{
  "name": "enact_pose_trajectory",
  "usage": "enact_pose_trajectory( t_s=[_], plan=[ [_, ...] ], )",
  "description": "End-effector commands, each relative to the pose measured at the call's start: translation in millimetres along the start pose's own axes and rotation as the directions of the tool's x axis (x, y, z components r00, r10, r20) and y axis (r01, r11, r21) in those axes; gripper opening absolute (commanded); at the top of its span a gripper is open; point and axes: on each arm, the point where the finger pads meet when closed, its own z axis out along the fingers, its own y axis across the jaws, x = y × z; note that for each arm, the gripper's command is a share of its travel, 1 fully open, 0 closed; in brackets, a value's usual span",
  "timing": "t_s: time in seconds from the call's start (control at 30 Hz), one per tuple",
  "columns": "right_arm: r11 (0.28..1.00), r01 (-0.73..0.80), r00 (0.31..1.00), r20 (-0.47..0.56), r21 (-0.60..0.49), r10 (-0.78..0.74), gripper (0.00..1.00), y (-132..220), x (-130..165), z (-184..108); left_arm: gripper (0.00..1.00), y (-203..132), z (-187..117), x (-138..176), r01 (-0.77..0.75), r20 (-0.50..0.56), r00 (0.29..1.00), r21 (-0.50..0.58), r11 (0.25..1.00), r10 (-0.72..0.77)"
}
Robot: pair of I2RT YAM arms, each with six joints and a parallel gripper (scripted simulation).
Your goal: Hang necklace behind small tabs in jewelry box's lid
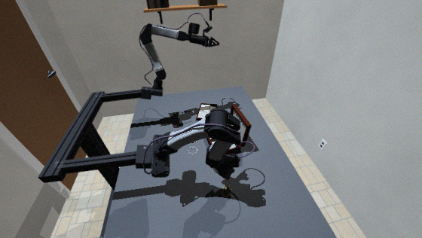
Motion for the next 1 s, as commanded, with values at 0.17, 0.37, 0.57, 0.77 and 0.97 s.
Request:
enact_pose_trajectory(
  t_s=[0.17, 0.37, 0.57, 0.77, 0.97],
  plan=[
    [0.993, 0.114, 0.991, 0.07, 0.037, -0.117, 0.03, -3, -7, -2, 1.0, 2, -4, -22, -0.007, 0.048, 0.999, -0.007, 1.0, 0.007],
    [0.977, 0.186, 0.974, 0.114, 0.1, -0.197, 0.03, -16, -19, -13, 1.0, 2, -4, -22, -0.007, 0.048, 0.999, -0.007, 1.0, 0.007],
    [0.956, 0.261, 0.95, 0.138, 0.134, -0.279, 0.03, -16, -22, -18, 1.0, 2, -4, -22, -0.007, 0.048, 0.999, -0.007, 1.0, 0.007],
    [0.942, 0.305, 0.935, 0.142, 0.142, -0.324, 0.03, -12, -20, -19, 1.0, 2, -4, -22, -0.007, 0.048, 0.999, -0.007, 1.0, 0.007],
    [0.913, 0.378, 0.904, 0.151, 0.156, -0.4, 0.03, -3, -17, -22, 1.0, 2, -4, -22, -0.007, 0.048, 0.999, -0.007, 1.0, 0.007]
  ],
)
